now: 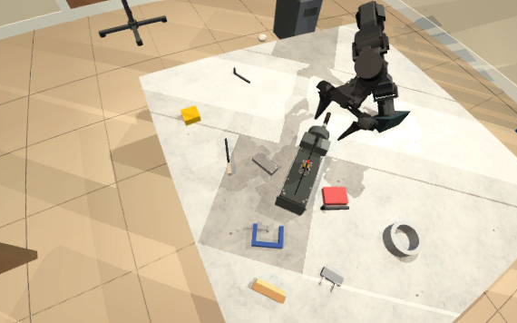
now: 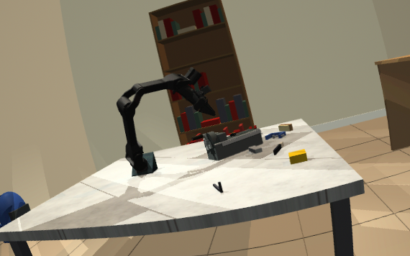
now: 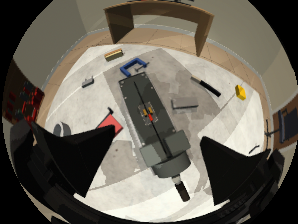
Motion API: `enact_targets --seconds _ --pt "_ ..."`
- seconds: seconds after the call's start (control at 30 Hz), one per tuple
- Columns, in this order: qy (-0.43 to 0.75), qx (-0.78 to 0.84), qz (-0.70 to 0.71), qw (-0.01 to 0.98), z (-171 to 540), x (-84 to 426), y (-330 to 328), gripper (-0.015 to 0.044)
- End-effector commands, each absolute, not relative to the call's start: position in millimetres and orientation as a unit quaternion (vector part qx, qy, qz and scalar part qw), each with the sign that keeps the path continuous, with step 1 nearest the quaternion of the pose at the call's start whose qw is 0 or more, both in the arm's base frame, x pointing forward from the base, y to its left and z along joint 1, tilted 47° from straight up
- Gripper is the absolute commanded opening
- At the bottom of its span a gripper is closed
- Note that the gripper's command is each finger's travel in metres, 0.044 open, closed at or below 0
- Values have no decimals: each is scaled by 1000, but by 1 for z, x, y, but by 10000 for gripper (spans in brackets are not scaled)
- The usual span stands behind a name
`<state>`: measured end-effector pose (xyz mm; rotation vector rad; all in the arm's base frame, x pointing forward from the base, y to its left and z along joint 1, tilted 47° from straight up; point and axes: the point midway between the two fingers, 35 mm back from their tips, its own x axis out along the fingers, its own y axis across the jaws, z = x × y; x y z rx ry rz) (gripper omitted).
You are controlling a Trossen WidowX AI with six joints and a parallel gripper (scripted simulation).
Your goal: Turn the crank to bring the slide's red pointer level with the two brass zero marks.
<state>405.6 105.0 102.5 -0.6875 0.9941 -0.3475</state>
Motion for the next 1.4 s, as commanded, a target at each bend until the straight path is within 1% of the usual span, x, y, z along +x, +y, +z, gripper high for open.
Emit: enact_targets --seconds 0.0,0.3,0.67,0.9,1.37 --pt "481 -337 -126 799 113 394 96 440" --pt "501 -362 -27 786 133 365 81 440" --pt "489 -420 83 760 153 328 62 440" --pt "489 -420 84 760 151 328 61 440" --pt "487 -424 89 758 125 322 31 440"
